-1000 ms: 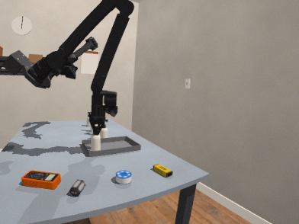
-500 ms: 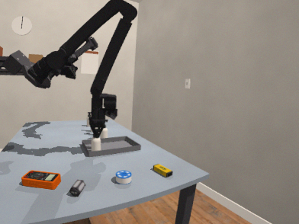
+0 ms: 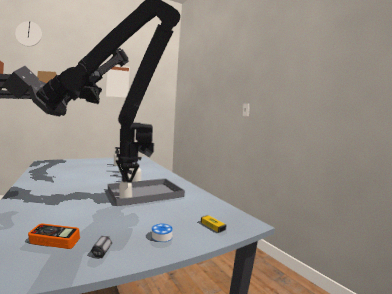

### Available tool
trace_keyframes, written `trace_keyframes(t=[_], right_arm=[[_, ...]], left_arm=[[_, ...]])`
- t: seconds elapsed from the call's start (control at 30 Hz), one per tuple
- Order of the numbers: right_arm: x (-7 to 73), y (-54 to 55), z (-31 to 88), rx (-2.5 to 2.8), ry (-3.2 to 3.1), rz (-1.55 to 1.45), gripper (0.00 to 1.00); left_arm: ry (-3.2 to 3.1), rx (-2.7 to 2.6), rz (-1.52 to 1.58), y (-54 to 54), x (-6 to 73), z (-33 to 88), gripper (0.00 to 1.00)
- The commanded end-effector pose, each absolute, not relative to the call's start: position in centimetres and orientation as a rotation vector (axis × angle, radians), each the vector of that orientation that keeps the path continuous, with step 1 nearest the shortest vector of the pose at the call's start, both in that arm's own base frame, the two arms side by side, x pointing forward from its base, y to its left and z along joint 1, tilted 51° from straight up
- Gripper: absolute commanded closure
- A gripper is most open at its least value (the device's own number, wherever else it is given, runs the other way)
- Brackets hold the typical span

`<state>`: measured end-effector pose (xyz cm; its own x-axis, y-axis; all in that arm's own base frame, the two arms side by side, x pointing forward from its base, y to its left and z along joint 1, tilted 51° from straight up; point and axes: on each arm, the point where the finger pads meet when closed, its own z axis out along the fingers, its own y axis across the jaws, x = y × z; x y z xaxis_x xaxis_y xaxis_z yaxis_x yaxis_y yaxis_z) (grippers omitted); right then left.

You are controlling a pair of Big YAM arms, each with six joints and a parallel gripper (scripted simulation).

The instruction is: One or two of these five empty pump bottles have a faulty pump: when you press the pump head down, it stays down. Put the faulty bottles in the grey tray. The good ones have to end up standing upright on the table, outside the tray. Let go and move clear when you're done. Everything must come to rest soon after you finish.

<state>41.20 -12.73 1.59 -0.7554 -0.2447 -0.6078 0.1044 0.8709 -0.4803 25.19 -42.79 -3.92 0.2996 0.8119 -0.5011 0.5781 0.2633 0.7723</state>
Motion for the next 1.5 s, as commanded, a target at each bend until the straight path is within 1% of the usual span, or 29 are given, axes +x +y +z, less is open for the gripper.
trace_keyframes(t=[0.0, 0.37, 0.87, 1.13, 1.17, 1.23, 1.27, 1.3, 1.47], right_arm=[[40.7, -13.2, 2.0, -0.102, 2.340, -0.659, 0.25], [38.8, -12.9, 1.0, -0.114, 2.383, -0.646, 0.25], [36.7, -10.0, 3.4, -0.111, 2.363, -0.635, 0.25], [38.1, -10.9, 4.0, -0.101, 2.351, -0.653, 0.25], [37.9, -10.7, 4.3, -0.091, 2.349, -0.644, 0.14], [37.9, -10.7, 4.3, -0.091, 2.349, -0.644, 0.14], [37.7, -10.3, 4.7, -0.095, 2.340, -0.639, 0.02], [37.5, -10.0, 4.8, -0.097, 2.341, -0.635, 0.00], [35.6, -8.8, 6.4, -0.085, 2.347, -0.625, 0.00]], left_arm=[[1.378, 1.400, 0.254, -43.0, 25.6, -3.5, 1.00], [1.378, 1.400, 0.254, -43.0, 25.6, -3.5, 1.00], [1.378, 1.400, 0.254, -43.0, 25.6, -3.5, 1.00], [1.378, 1.400, 0.254, -43.0, 25.6, -3.5, 1.00], [1.378, 1.400, 0.254, -43.0, 25.6, -3.5, 1.00], [1.378, 1.400, 0.254, -43.0, 25.6, -3.5, 1.00], [1.378, 1.400, 0.254, -43.0, 25.6, -3.5, 1.00], [1.378, 1.400, 0.254, -43.0, 25.6, -3.5, 1.00], [1.378, 1.400, 0.254, -43.0, 25.6, -3.5, 1.00]])
